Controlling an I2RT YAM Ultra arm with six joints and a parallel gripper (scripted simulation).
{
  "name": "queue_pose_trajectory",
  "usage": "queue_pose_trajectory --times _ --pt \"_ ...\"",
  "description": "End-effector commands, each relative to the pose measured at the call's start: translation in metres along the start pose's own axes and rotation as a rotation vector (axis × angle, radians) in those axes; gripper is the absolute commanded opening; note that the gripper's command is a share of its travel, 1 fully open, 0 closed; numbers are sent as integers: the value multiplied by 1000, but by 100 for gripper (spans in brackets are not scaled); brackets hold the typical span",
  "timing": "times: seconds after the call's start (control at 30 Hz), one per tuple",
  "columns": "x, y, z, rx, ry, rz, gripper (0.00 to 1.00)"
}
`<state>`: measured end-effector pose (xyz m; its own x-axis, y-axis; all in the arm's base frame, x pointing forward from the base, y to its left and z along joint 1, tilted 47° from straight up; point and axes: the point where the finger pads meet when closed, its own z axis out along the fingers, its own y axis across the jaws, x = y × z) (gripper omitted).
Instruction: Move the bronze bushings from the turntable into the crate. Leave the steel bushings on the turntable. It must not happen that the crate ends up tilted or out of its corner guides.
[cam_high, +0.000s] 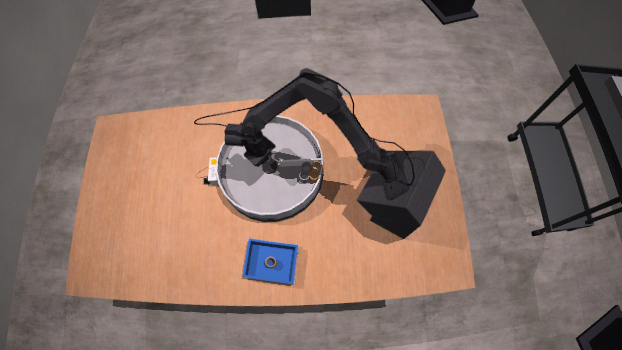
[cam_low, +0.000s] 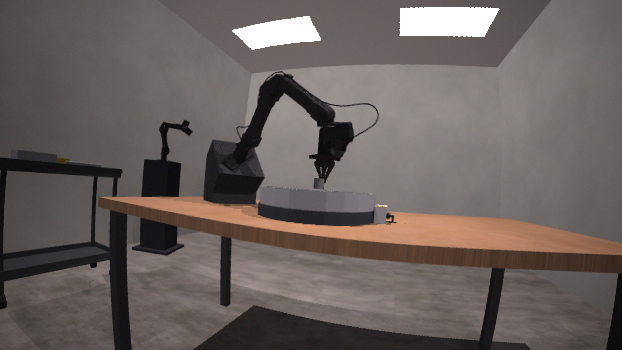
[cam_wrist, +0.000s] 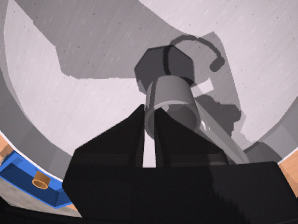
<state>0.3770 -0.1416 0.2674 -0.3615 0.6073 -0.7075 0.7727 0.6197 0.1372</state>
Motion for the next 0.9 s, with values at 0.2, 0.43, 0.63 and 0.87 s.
queue_pose_trajectory --times 0.2,0.43,0.63,0.87 --pt "-13 6 -22 -33 -45 14 0" --pt "-13 6 -22 -34 -46 14 0" --pt "-11 6 -19 -35 -48 16 0" --pt "-5 4 -15 -28 -38 10 0"
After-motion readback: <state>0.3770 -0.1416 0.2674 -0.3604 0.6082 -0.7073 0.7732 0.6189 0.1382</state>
